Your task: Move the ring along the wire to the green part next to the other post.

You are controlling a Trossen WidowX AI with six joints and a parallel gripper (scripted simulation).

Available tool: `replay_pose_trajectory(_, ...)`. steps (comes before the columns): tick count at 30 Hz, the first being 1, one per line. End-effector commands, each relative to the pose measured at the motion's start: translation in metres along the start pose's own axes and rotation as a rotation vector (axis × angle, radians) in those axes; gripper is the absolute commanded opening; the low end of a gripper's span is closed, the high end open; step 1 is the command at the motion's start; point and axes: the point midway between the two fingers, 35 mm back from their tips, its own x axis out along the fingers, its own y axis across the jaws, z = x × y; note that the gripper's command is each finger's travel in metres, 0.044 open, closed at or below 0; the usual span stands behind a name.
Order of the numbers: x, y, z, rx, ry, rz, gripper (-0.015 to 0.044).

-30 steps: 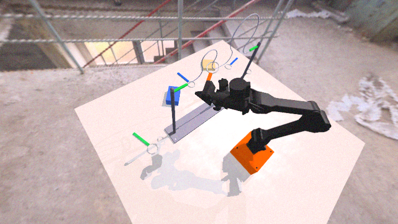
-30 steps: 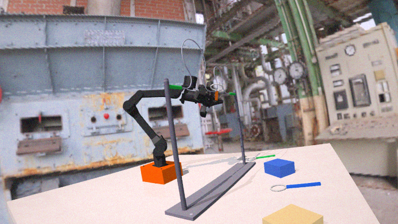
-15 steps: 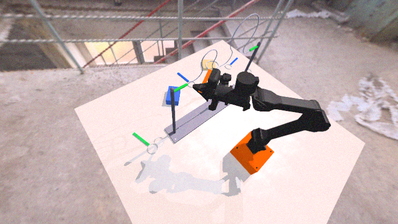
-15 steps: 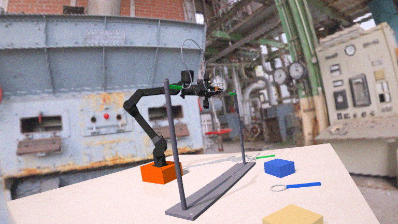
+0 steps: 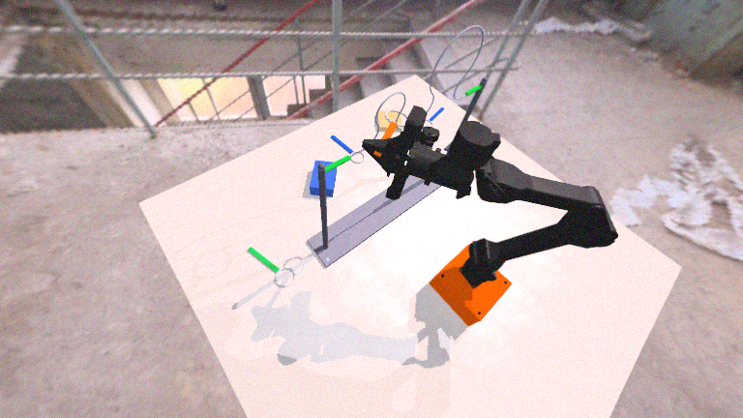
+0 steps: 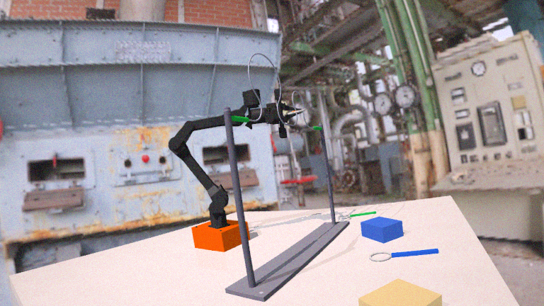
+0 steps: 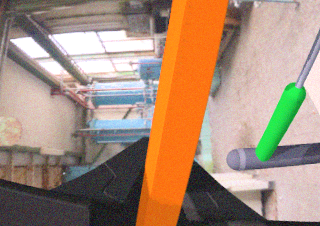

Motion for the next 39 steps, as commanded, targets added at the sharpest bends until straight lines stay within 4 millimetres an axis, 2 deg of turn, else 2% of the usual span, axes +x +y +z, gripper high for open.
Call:
replay_pose_trajectory(1,-0.003,0.013,0.000,0.043,0.008,0.035,-0.0150)
replay_pose_trajectory(10,-0.006,0.025,0.002,0.083,0.014,0.058,-0.0150)
replay_pose_trajectory(19,-0.007,0.028,0.003,0.047,0.009,0.038,-0.0150)
replay_pose_trajectory(39,-0.006,0.003,0.007,-0.297,-0.036,-0.158,-0.0150)
